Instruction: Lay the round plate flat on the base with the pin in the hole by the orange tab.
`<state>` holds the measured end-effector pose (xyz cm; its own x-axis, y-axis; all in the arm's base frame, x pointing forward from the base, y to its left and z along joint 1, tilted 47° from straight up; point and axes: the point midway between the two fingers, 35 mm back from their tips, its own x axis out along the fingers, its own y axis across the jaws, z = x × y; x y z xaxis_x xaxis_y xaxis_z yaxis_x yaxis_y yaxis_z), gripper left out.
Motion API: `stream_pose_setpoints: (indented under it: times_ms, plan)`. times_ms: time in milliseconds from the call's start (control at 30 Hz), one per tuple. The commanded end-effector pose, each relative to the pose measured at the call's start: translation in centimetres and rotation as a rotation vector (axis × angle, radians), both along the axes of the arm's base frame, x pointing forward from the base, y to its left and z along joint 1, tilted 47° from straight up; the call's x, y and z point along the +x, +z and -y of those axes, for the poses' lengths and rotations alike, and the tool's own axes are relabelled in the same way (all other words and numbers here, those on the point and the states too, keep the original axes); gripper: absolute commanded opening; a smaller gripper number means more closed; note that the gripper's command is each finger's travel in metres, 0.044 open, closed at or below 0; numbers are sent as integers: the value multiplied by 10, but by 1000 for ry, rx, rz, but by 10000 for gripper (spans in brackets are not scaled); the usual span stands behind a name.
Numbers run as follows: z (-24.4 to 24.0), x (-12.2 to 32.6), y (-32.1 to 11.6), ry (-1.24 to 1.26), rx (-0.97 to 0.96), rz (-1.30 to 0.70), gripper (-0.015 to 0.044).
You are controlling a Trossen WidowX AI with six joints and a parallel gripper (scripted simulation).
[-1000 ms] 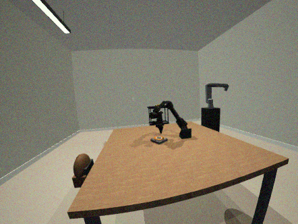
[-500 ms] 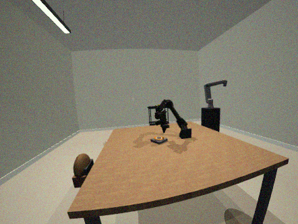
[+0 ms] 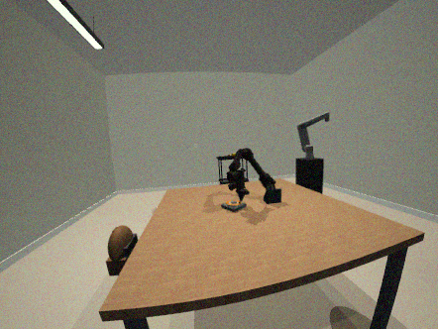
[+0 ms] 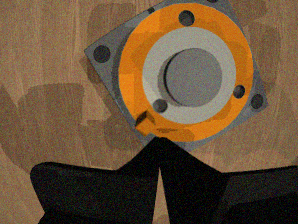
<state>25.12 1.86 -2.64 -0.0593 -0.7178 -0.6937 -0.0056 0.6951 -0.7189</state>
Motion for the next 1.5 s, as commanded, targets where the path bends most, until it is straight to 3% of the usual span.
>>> stream_pose_setpoints:
  times_ms: [0, 1467]
  plan:
    - [3, -1, -3, 7, -6, -4, 0]
    - [-14, 30, -25, 7, -5, -2, 0]
